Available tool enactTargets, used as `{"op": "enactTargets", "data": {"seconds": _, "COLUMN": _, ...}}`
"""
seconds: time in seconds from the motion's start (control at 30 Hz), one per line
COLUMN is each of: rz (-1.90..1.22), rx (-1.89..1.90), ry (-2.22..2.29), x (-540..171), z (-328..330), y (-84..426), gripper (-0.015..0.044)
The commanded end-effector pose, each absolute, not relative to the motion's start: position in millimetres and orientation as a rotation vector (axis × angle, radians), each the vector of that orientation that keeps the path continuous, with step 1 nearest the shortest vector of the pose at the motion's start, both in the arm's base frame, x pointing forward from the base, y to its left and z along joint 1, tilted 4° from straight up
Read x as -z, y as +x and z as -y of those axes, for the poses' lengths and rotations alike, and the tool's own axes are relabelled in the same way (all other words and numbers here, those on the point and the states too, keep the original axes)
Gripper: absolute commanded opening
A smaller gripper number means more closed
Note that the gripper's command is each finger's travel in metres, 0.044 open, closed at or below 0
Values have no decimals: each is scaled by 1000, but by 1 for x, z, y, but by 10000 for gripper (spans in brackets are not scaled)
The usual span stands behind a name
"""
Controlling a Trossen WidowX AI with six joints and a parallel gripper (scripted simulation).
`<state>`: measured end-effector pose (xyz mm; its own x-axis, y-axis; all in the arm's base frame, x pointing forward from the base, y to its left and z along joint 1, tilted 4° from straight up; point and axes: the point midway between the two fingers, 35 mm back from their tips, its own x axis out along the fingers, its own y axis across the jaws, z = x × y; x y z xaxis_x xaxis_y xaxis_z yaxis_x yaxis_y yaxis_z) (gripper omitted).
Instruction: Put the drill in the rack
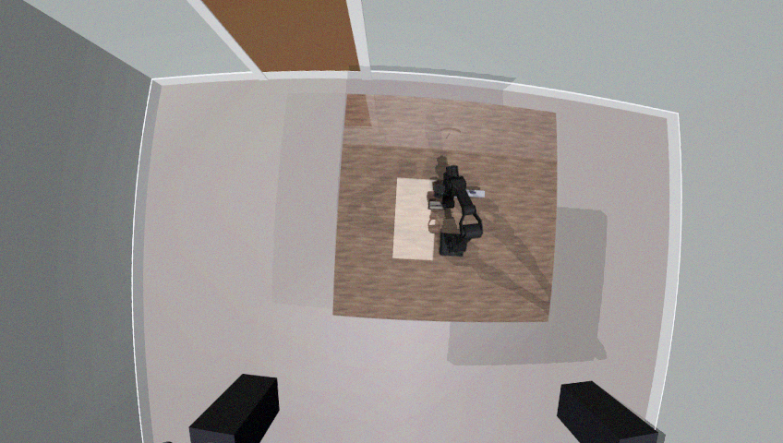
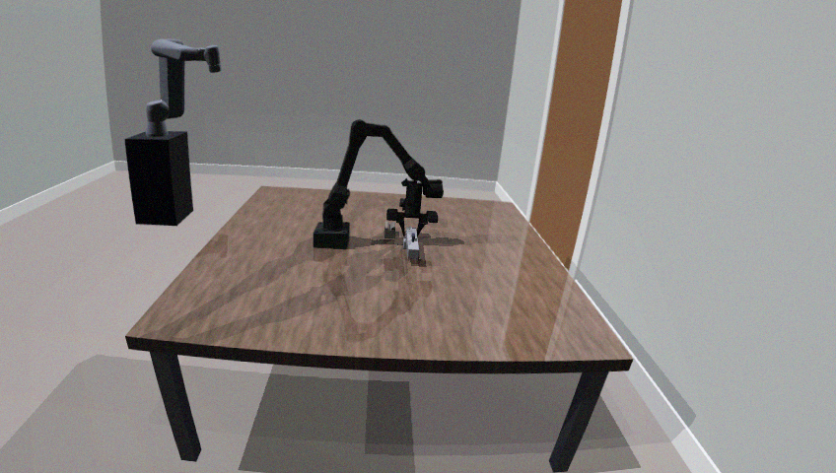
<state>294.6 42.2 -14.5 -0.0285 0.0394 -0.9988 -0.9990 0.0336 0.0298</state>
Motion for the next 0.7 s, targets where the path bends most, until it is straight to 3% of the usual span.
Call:
{"op": "enactTargets", "data": {"seconds": 0.0, "rz": -1218, "rx": -1224, "ry": -1141, "x": 15, "z": -42, "y": 295, "gripper": 125}}
{"op": "enactTargets", "data": {"seconds": 0.1, "rz": -1218, "rx": -1224, "ry": -1141, "x": 15, "z": -42, "y": 295, "gripper": 46}}
{"op": "enactTargets", "data": {"seconds": 0.3, "rz": -1218, "rx": -1224, "ry": -1141, "x": 15, "z": -42, "y": 295, "gripper": 6}}
{"op": "enactTargets", "data": {"seconds": 0.67, "rz": -1221, "rx": -1232, "ry": -1141, "x": 14, "z": -52, "y": 294, "gripper": 0}}
